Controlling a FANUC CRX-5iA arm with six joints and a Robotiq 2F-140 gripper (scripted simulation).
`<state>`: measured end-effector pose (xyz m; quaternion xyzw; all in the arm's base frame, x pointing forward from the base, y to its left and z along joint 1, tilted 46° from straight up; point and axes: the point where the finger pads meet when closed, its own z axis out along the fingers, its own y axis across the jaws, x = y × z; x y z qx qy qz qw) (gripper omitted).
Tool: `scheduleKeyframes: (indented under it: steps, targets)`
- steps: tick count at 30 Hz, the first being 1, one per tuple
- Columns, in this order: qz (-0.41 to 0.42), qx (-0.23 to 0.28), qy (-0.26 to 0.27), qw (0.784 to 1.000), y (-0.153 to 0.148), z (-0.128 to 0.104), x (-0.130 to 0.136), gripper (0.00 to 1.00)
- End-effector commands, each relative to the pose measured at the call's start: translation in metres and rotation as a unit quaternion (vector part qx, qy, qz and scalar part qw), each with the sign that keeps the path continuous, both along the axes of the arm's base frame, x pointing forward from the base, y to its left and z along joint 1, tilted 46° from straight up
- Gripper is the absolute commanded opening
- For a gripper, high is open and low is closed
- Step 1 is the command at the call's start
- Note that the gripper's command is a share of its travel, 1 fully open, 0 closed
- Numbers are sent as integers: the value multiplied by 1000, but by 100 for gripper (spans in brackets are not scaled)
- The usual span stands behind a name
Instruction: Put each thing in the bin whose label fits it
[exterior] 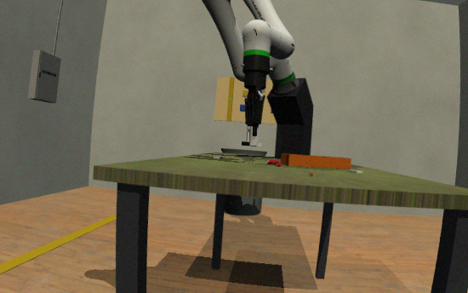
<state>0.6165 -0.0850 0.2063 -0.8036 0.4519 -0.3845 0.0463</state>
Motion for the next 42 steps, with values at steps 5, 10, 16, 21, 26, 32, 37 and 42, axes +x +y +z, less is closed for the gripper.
scheduleKeyframes:
  steps: [5,10,16,21,26,32,37,42]
  targets:
    - [-4,-4,-7,1000,40,-32,-17,20]
    - [-4,-4,-7,1000,62,-50,-26,20]
    - [-4,-4,-7,1000,72,-58,-31,20]
    - [-51,41,-26,997,94,-77,-40,20]
    - [-51,41,-26,997,116,-95,-49,20]
    - [-51,41,-26,997,133,-108,-56,20]
    - [-51,41,-26,997,136,-111,-57,20]
    - [-51,41,-26,997,135,-110,-57,20]
